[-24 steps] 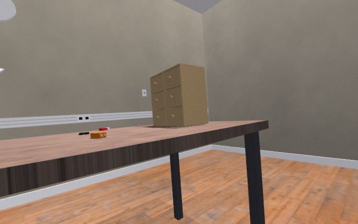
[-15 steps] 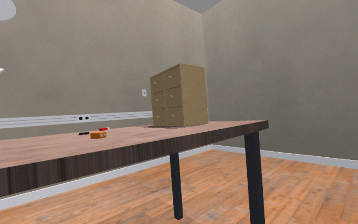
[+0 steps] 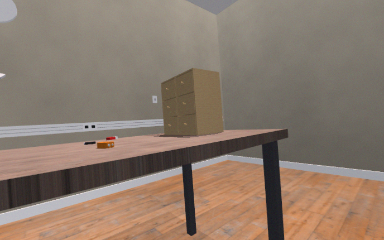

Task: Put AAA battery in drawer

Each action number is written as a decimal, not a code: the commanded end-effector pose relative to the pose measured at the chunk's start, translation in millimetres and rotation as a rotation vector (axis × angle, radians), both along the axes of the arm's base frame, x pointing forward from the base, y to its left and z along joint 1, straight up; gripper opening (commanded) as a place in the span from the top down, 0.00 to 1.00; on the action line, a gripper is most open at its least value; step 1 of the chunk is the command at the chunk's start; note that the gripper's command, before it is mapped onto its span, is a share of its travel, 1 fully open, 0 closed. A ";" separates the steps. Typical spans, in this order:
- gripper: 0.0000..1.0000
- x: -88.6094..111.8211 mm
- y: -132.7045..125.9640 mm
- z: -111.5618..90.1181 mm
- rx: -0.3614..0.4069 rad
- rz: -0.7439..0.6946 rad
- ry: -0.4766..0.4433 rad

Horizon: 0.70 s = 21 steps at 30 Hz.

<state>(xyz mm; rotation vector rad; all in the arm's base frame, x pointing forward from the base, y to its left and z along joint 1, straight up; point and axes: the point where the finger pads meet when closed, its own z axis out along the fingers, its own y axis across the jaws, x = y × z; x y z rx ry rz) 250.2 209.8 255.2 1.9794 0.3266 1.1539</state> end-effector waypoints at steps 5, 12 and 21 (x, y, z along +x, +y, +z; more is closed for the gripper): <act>0.00 7.0 1.4 -12.9 0.197 -0.214 -0.005; 0.00 11.4 3.3 -17.5 0.277 -0.312 -0.012; 0.00 21.5 8.1 -24.6 0.416 -0.493 -0.036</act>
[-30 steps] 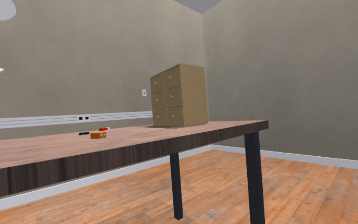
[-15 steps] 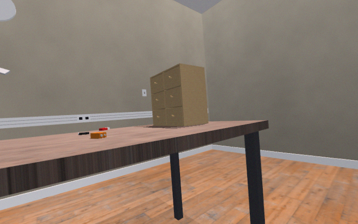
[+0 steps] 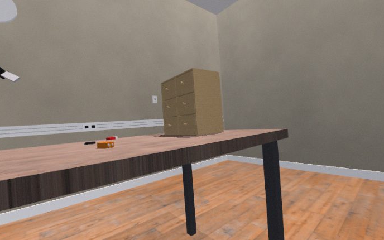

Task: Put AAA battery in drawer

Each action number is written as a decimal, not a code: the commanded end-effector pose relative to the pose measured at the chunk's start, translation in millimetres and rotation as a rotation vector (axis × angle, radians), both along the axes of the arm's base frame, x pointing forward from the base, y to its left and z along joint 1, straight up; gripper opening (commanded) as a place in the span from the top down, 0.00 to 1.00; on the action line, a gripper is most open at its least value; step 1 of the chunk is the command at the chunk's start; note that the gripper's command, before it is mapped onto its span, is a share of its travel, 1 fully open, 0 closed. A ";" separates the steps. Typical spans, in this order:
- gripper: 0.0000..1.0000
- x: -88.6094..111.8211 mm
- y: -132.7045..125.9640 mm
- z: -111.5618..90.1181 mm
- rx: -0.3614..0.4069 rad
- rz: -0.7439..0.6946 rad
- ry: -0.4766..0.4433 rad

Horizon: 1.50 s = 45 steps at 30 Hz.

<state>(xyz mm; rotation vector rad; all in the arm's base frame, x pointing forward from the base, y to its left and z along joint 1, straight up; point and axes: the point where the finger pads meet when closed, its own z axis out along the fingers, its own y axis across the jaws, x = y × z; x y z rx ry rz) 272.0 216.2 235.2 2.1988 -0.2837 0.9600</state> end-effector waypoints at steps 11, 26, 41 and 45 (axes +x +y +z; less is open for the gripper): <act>0.00 8.6 5.5 -8.6 0.161 -0.211 -0.078; 0.00 26.3 12.0 -13.2 0.288 -0.423 -0.124; 0.00 51.0 18.2 -15.8 0.415 -0.658 -0.189; 0.00 60.1 19.8 -16.1 0.452 -0.733 -0.213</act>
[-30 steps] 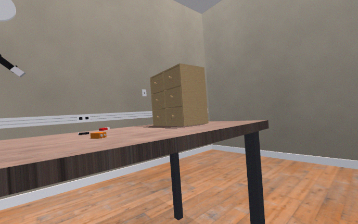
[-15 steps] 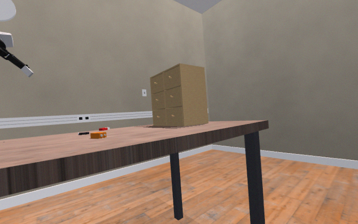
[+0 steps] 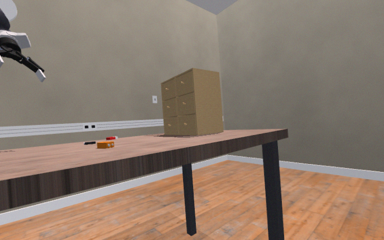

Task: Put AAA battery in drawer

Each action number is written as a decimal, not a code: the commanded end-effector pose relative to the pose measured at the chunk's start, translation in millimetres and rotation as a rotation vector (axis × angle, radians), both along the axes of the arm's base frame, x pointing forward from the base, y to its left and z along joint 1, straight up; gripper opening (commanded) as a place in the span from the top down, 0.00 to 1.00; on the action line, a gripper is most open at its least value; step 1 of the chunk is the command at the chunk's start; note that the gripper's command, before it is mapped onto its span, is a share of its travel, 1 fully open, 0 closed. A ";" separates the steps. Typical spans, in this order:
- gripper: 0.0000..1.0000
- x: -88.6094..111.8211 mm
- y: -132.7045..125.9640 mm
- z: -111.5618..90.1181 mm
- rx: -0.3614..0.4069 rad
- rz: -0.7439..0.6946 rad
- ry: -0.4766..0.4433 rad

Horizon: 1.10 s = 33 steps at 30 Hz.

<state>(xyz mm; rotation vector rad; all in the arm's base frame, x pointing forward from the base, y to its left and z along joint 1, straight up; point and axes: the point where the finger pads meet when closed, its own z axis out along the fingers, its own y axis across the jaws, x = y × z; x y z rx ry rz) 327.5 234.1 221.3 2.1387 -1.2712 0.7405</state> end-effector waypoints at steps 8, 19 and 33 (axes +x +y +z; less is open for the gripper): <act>0.00 25.0 4.3 -2.1 0.108 -0.249 -0.093; 0.00 51.0 5.0 -0.6 0.183 -0.431 -0.145; 0.00 90.0 1.8 3.5 0.272 -0.676 -0.220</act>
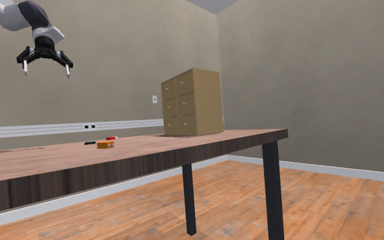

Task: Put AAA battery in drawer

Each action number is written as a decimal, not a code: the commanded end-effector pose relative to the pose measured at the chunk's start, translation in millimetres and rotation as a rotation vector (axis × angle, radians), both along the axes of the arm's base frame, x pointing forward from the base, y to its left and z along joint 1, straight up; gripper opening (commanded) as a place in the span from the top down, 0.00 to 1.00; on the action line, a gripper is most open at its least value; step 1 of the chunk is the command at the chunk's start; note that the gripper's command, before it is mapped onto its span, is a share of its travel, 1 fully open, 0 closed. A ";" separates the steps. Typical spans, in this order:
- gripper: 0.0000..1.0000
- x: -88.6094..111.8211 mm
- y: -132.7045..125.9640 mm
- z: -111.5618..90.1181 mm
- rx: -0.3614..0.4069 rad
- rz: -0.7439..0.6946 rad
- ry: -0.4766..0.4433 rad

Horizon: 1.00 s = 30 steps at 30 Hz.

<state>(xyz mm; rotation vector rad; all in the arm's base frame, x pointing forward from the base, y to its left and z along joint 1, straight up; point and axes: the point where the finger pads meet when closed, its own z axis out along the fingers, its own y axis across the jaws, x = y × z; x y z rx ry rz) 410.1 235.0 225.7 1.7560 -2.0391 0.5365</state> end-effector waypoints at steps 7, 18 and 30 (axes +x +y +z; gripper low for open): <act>0.00 31.5 -3.5 2.6 0.066 -0.243 -0.085; 0.00 63.3 -12.2 8.2 0.120 -0.421 -0.137; 0.00 98.3 -25.3 15.5 0.173 -0.610 -0.193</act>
